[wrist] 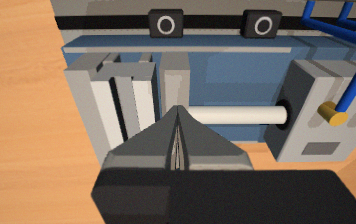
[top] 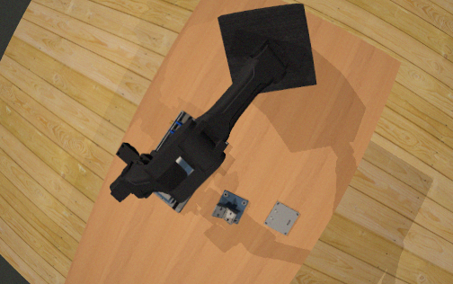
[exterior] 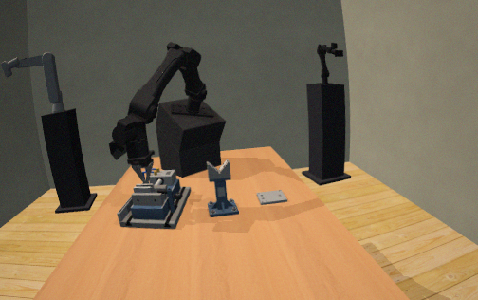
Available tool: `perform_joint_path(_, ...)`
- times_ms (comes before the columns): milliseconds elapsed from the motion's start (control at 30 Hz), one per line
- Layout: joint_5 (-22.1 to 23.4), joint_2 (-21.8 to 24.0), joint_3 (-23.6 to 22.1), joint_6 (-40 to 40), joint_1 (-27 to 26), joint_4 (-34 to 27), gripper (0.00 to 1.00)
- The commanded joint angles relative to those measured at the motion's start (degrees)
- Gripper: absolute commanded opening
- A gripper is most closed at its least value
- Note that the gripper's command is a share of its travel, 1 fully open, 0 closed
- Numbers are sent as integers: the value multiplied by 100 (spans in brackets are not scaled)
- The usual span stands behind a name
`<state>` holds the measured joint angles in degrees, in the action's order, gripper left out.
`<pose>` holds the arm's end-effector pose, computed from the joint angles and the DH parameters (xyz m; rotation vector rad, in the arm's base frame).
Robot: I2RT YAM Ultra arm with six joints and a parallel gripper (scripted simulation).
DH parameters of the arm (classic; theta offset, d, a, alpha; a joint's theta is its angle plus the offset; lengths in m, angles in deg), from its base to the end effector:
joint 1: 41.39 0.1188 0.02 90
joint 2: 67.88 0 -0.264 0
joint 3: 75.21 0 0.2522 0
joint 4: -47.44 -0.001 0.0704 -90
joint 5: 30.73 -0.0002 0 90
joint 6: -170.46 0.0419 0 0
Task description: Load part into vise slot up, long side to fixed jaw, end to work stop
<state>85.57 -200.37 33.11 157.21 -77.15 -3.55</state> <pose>0.3814 -0.2505 0.1058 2.4120 1.7197 0.7830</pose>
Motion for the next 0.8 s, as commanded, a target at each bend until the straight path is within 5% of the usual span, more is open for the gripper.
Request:
perform_joint_path(0,-72,45,182,44,-45,24,0)
perform_joint_path(767,-74,14,299,55,-9,-119,0)
